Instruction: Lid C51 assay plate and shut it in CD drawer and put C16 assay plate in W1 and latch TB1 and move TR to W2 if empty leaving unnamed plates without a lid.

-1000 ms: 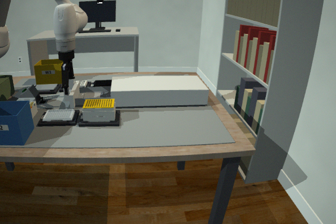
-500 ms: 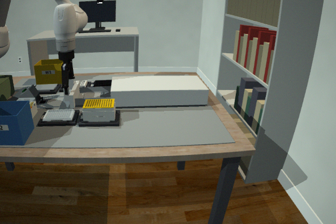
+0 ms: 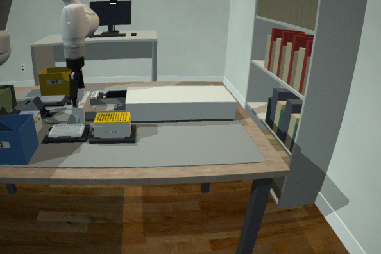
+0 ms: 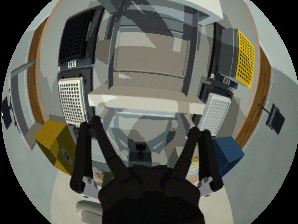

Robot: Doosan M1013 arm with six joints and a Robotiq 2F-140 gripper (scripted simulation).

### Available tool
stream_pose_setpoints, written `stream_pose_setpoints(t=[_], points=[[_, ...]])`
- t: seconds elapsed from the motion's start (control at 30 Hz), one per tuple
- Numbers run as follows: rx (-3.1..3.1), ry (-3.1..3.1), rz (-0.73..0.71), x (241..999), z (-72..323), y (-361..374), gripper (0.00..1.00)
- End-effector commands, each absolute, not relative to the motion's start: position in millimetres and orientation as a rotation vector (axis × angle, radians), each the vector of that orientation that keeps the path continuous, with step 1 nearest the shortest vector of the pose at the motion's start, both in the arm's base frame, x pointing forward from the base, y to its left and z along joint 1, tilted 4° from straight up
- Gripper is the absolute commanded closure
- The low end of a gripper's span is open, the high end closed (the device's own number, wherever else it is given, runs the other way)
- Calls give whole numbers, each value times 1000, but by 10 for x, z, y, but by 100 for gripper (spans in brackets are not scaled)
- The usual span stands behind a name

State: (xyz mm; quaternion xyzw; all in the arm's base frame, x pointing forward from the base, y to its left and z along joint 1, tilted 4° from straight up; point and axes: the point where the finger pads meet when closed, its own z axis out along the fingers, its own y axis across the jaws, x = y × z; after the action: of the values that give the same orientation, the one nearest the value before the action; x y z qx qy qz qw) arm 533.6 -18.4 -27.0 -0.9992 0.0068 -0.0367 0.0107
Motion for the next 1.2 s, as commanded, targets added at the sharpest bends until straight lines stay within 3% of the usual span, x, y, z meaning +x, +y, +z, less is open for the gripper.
stream_pose_setpoints(t=[0.0,1.17], points=[[-3118,21,-115,5336,-269,-183,13],[-3118,21,-115,5312,50,-190,13]])
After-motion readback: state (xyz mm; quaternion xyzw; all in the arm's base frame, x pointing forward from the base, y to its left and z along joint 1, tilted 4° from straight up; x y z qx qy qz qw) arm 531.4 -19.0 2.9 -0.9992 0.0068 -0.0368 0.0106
